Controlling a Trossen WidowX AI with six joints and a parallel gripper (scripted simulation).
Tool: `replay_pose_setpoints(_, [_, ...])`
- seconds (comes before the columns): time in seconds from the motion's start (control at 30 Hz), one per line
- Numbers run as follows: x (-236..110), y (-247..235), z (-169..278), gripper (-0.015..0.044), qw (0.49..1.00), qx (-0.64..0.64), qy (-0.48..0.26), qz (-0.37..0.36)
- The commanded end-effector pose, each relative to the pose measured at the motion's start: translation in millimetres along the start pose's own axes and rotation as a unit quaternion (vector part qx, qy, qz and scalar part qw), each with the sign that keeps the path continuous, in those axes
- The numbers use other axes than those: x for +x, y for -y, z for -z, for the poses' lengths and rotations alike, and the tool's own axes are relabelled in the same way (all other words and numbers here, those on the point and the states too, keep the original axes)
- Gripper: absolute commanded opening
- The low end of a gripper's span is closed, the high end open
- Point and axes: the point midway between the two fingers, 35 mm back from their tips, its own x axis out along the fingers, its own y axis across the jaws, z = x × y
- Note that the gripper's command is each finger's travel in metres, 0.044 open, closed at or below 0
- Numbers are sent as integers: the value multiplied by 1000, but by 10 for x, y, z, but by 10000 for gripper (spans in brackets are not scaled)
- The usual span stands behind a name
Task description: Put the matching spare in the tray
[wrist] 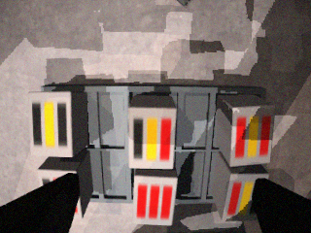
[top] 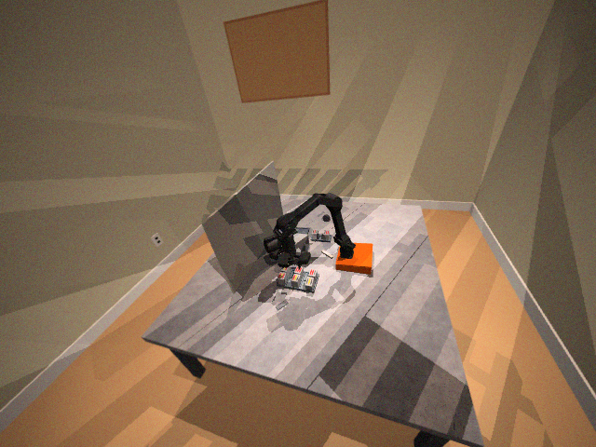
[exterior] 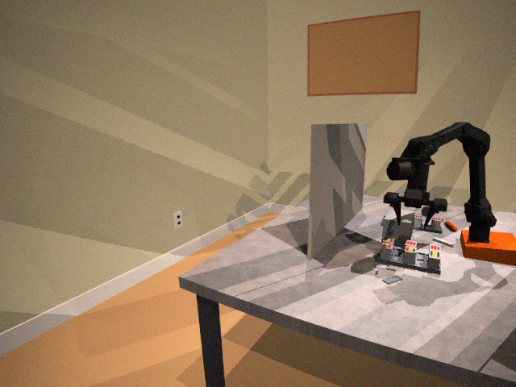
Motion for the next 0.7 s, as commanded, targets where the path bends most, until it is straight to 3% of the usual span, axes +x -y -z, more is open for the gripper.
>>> replay_pose_setpoints(0.0, [226,-43,88,300,1000,-4,-9,-5])
replay_pose_setpoints(0.67, [504,-59,75,300,1000,-4,-9,-5])
